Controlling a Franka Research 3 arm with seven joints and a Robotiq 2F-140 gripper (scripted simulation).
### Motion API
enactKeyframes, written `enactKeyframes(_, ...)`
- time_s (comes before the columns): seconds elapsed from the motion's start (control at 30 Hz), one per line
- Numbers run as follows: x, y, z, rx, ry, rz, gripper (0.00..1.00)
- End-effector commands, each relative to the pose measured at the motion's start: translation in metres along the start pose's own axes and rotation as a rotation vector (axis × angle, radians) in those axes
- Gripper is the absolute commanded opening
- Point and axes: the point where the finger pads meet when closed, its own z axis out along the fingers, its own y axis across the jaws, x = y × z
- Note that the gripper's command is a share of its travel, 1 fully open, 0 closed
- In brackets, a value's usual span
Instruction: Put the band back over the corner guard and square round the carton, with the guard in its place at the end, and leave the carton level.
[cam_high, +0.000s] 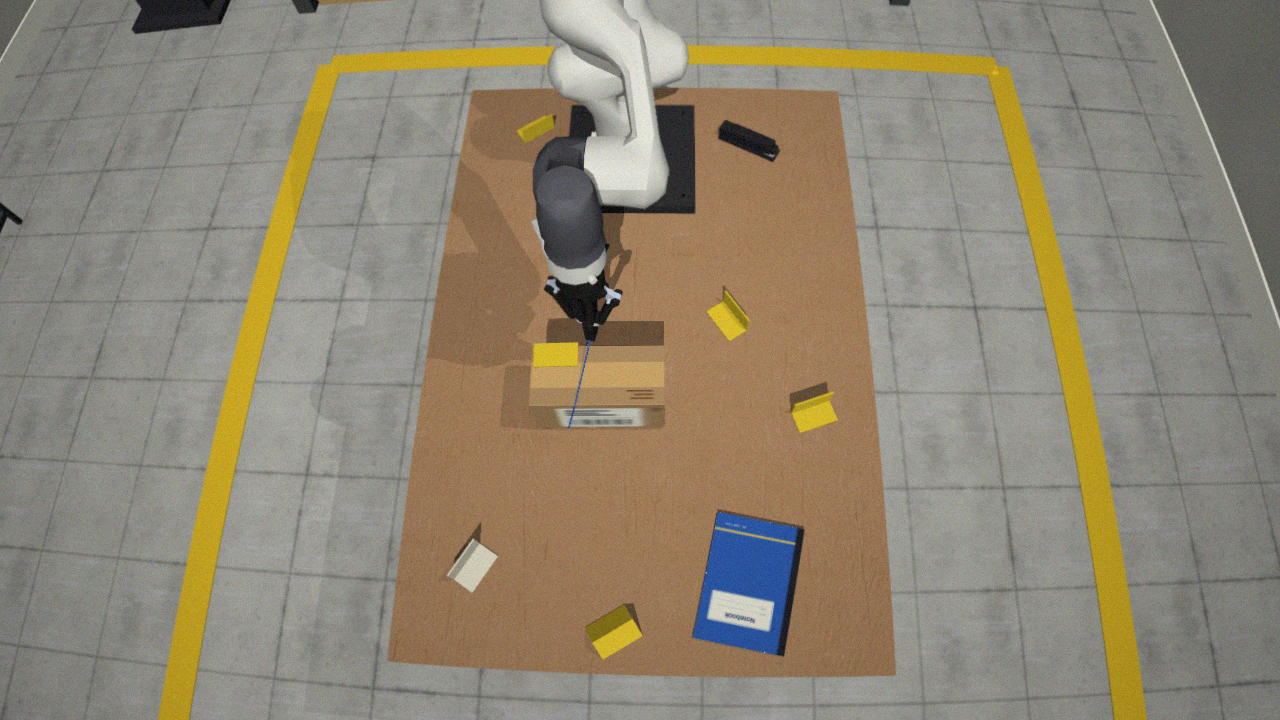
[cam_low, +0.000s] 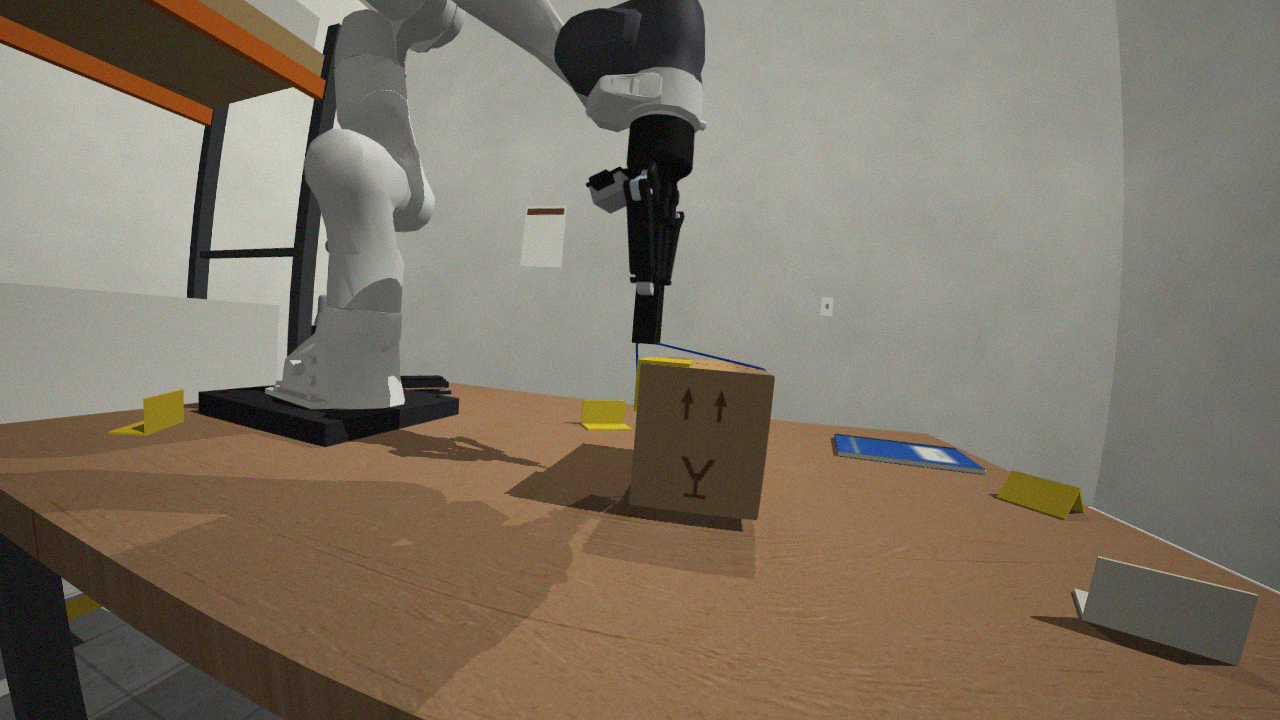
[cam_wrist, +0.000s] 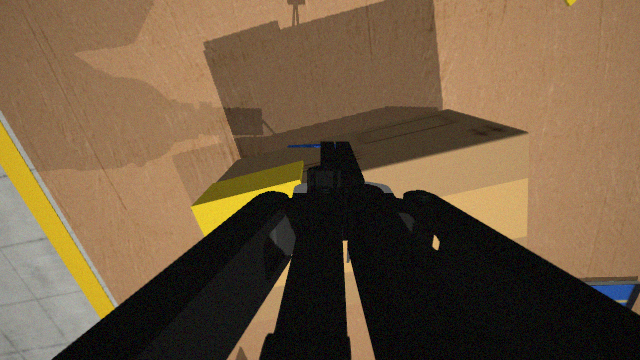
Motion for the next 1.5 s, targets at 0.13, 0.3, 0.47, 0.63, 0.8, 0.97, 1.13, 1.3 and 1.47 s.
enactKeyframes(0.13,0.003,0.000,0.000,0.002,0.004,0.007,0.10)
enactKeyframes(0.3,0.003,-0.001,0.000,0.002,0.004,0.007,0.10)
enactKeyframes(0.47,0.003,-0.003,0.000,0.002,0.004,0.007,0.10)
enactKeyframes(0.63,0.001,-0.009,0.000,0.002,0.004,0.007,0.10)
enactKeyframes(0.8,0.000,-0.014,0.000,0.002,0.004,0.007,0.10)
enactKeyframes(0.97,-0.003,-0.025,0.000,0.002,0.004,0.007,0.10)
enactKeyframes(1.13,-0.006,-0.037,0.000,0.002,0.004,0.007,0.10)
enactKeyframes(1.3,-0.007,-0.044,0.000,0.002,0.004,0.007,0.10)
enactKeyframes(1.47,-0.010,-0.054,0.000,0.002,0.004,0.007,0.10)
